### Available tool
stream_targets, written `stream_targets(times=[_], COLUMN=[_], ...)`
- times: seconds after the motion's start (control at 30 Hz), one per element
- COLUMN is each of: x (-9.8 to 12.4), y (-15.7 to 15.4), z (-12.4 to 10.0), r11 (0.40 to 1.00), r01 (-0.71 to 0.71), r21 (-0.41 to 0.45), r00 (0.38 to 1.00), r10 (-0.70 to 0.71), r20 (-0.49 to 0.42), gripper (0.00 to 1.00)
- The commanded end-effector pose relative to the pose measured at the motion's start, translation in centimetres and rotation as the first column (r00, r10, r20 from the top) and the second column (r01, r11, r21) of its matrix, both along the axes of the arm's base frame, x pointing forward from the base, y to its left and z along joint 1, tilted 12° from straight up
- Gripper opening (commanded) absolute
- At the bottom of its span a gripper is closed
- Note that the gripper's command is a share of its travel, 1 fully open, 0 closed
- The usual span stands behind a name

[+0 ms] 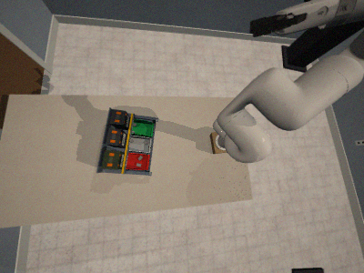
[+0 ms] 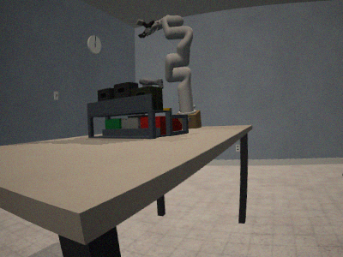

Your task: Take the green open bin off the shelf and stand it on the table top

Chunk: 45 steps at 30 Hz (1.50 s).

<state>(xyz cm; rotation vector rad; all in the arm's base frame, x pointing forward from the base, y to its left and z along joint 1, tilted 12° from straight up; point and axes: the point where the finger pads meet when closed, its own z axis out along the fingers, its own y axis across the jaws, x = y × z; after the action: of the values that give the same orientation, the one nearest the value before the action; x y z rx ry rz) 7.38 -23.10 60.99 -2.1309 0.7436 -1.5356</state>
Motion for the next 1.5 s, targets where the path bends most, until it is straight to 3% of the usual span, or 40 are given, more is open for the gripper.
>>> stream_targets(times=[0.0,1.47], x=[-0.03,-0.71], y=[-0.01,-0.42], z=[0.03,-0.39], r11=[1.000,1.000], r01=[0.000,0.000], r21=[-0.003,-0.003], r00=[1.000,1.000], r10=[0.000,0.000], r20=[-0.002,-0.002], gripper=[1.00,1.00])
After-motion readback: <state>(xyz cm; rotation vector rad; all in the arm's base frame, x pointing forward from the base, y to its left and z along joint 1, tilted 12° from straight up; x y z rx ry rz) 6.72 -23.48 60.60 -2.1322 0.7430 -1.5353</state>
